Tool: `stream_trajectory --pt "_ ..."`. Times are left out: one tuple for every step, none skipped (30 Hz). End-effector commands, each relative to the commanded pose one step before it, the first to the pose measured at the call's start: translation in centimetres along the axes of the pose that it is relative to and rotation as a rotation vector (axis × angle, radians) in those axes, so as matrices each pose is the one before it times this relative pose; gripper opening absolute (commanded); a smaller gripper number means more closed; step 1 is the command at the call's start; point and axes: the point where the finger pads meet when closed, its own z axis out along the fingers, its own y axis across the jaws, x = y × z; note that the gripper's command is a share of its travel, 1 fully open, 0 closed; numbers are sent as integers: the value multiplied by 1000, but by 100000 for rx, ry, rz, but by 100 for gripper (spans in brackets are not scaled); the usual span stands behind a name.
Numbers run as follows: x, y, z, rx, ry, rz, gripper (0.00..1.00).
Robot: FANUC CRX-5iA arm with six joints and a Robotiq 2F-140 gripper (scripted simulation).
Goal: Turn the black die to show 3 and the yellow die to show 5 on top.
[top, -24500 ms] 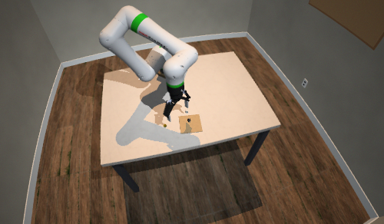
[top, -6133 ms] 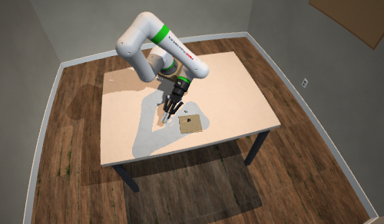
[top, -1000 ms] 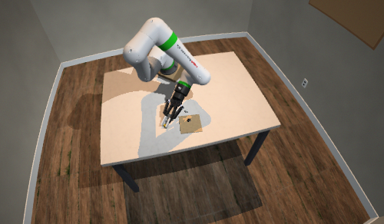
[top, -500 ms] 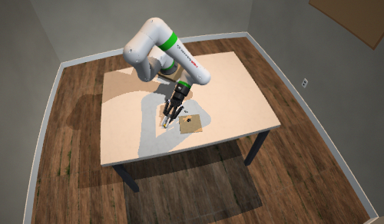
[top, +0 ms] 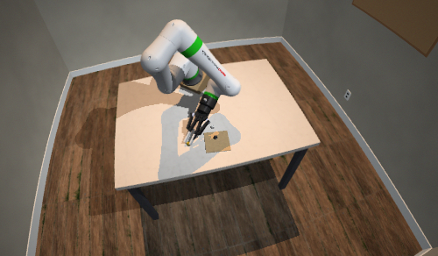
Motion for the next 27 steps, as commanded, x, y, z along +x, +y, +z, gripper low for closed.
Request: stream_trajectory --pt "-5 0 -851 17 -2 12 19" --pt "0 0 -359 0 0 0 19" --pt "0 0 -379 0 0 0 19" --pt "0 -1 -389 0 0 -1 19" --pt "0 0 -388 0 0 0 19" --pt "0 0 -376 0 0 0 19" --pt "0 0 -355 0 0 0 19" --pt "0 0 -324 0 0 -1 19" --pt "0 1 -286 0 0 1 19" --pt "0 -1 -241 0 0 -1 19" --pt "0 0 0 0 0 0 19" --pt "0 0 0 0 0 0 19" --pt "0 1 -193 0 0 1 19" --pt "0 0 -144 0 0 0 19" --pt "0 0 -96 0 0 0 19" --pt "0 0 -54 0 0 0 19" --pt "0 0 -22 0 0 0 19" --pt "0 0 -3 0 0 0 19" --pt "-4 0 -2 0 0 0 19" --pt "-23 0 -12 0 0 0 19" --pt "-57 0 -30 0 -1 0 19" --pt "-100 0 -53 0 -1 0 19" --pt "-149 0 -79 0 1 0 19" --pt "-200 0 -106 0 0 0 19" --pt "-251 0 -133 0 0 0 19" --pt "-298 0 -158 0 -1 0 19" --pt "-337 0 -180 0 1 0 19"
